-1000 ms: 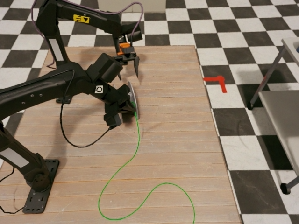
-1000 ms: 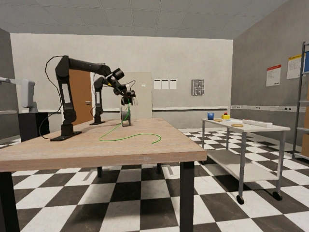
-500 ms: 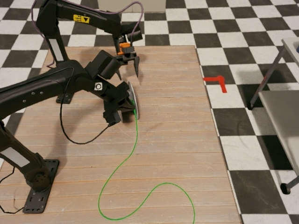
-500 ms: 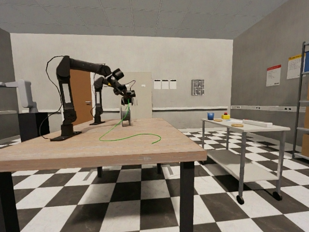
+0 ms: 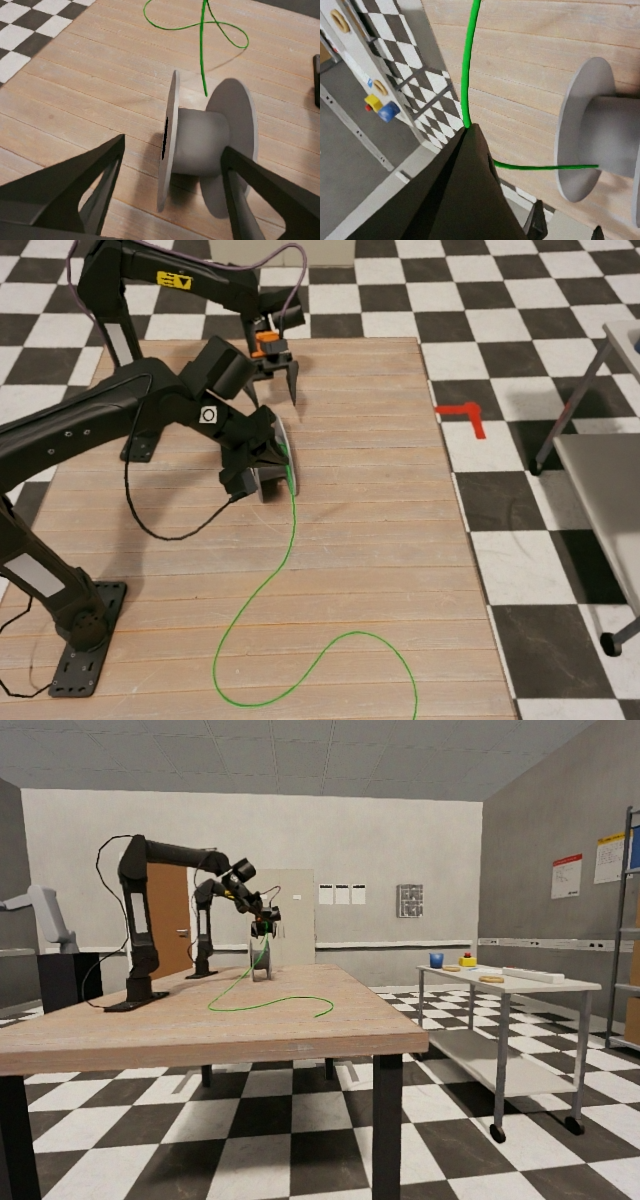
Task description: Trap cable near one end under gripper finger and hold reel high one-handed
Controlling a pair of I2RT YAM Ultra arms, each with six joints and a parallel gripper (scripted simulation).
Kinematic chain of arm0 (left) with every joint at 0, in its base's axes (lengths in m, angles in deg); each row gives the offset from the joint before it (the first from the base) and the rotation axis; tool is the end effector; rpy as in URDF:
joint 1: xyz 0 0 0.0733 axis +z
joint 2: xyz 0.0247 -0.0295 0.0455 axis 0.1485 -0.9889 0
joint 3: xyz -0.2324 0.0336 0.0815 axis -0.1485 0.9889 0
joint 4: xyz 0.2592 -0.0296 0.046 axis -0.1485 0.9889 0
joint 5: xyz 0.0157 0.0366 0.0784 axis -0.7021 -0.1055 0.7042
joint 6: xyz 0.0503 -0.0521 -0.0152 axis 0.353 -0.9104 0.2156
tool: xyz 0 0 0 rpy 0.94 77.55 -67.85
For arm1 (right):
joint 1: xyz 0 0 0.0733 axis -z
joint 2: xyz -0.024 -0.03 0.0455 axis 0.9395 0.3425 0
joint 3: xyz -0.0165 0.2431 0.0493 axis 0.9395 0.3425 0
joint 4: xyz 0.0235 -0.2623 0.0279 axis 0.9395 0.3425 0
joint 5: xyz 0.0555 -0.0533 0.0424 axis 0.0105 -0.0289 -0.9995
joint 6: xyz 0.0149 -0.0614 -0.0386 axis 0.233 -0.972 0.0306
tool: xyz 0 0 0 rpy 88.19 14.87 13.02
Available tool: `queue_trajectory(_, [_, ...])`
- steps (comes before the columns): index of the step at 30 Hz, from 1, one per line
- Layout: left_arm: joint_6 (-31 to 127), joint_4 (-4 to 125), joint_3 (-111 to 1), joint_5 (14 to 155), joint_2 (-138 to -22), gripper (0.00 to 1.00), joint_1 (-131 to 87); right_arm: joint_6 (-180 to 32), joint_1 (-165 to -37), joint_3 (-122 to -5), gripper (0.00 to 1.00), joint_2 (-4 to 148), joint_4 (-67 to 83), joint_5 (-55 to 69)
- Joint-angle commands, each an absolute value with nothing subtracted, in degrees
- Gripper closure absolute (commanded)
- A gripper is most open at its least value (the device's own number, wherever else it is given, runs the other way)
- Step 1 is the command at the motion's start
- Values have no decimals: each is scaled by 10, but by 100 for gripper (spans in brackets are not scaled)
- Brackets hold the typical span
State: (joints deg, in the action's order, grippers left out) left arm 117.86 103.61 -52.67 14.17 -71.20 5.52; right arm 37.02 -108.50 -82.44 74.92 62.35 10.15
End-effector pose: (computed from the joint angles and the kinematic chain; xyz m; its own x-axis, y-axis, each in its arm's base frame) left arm 0.3049 0.0232 0.2210 -0.2007 0.4733 -0.8577 0.9252 0.3795 -0.0071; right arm 0.2710 0.1944 0.3147 -0.1946 0.9808 0.0116 0.7525 0.1417 0.6432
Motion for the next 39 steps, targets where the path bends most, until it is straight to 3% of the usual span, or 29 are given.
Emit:
queue_trajectory(1, [1174,1046,-537,128,-695,25,49,364,-1089,-833,100,742,640,112])
queue_trajectory(39, [1184,1044,-530,128,-713,25,59,409,-1194,-905,100,814,671,172])
